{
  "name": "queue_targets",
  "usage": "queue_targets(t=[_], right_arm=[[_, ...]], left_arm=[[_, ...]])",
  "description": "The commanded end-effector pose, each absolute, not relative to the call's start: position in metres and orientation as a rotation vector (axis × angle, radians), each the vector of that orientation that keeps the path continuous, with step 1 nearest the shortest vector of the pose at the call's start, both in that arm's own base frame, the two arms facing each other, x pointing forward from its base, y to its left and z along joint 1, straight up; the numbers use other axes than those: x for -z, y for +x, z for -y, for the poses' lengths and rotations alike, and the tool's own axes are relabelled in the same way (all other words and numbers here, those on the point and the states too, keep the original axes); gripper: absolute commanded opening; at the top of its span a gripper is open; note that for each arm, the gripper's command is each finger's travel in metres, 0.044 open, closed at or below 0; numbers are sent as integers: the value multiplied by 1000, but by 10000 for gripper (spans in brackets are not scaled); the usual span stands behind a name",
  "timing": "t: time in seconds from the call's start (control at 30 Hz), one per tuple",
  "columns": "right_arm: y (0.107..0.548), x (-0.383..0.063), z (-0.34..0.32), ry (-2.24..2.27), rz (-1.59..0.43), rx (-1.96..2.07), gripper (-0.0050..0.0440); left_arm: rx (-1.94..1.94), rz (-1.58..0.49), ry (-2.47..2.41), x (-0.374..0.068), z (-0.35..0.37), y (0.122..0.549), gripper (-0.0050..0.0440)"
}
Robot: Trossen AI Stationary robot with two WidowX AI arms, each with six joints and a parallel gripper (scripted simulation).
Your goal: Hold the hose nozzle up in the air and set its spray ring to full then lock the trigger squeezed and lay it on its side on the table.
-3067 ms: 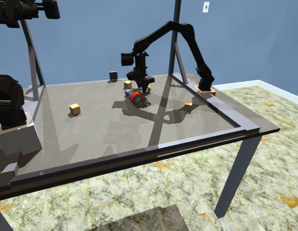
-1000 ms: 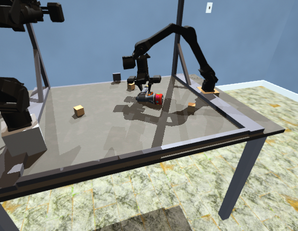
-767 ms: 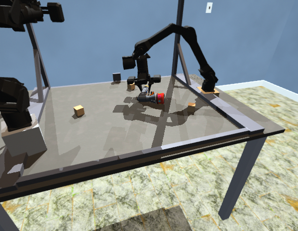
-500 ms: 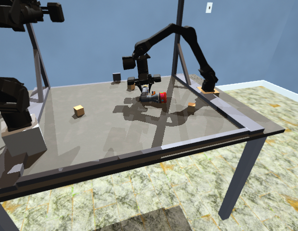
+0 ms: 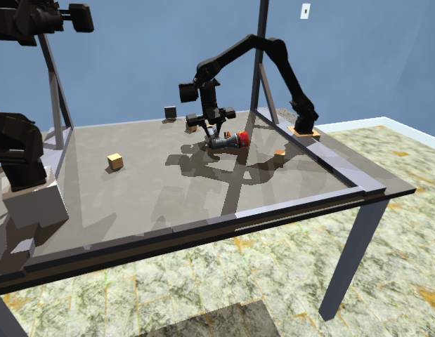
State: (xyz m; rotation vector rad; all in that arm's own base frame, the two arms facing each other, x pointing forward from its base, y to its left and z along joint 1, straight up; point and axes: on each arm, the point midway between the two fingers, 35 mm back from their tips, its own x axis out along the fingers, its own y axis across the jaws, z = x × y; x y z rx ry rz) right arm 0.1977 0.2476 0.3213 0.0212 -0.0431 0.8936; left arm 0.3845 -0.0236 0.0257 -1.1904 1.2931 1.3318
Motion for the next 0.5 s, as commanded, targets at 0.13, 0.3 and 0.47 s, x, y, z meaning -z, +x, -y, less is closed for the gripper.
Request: queue_targets(t=[0.13, 0.3, 0.47], right_arm=[[197, -328, -247, 31, 56, -892, 410], [197, -328, -247, 31, 56, -892, 410], [197, -328, -247, 31, 56, -892, 410]], left_arm=[[-1326, -1257, -1234, -37, 23, 388, 167], [-1417, -1196, -1339, -37, 23, 388, 167], [-1473, -1154, -1405, -37, 23, 388, 167]])
